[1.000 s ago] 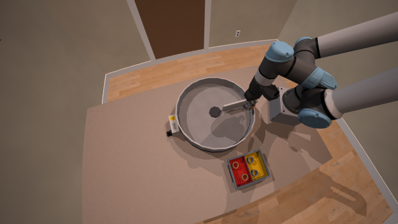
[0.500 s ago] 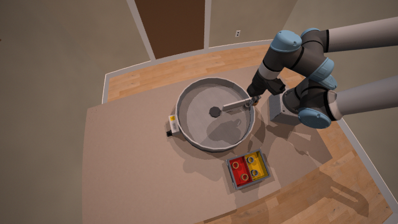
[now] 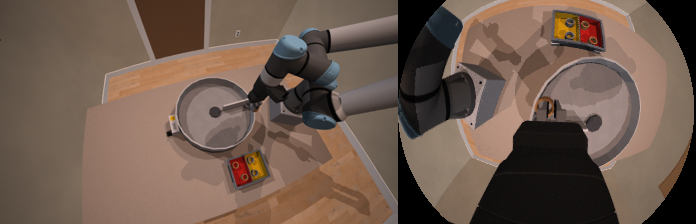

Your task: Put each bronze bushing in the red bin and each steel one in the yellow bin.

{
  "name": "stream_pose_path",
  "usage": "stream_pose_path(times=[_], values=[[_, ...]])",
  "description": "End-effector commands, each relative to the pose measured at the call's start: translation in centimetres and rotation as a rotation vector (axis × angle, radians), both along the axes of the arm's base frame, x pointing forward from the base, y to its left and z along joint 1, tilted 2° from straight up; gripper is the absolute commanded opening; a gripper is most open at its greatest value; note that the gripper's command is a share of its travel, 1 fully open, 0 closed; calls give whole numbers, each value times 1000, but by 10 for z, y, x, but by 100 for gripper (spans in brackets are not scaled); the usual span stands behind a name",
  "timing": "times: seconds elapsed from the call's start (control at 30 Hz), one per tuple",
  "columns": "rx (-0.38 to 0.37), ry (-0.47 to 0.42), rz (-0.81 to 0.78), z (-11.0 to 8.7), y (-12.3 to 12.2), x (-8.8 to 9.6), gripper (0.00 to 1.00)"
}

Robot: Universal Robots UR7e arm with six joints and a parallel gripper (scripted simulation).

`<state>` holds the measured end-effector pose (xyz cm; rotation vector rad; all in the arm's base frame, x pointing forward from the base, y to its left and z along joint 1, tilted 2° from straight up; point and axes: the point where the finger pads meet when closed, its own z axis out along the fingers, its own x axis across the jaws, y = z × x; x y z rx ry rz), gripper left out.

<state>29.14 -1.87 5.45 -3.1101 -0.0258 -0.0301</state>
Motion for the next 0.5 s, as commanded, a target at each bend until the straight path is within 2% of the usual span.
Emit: stream_pose_path(times=[0.0, 0.1, 0.33, 0.47], values=[[-6, 4, -2, 1, 23, 14, 0], [-5, 4, -2, 2, 50, 28, 0], [-6, 4, -2, 2, 61, 33, 0], [-6, 4, -2, 4, 98, 53, 0]])
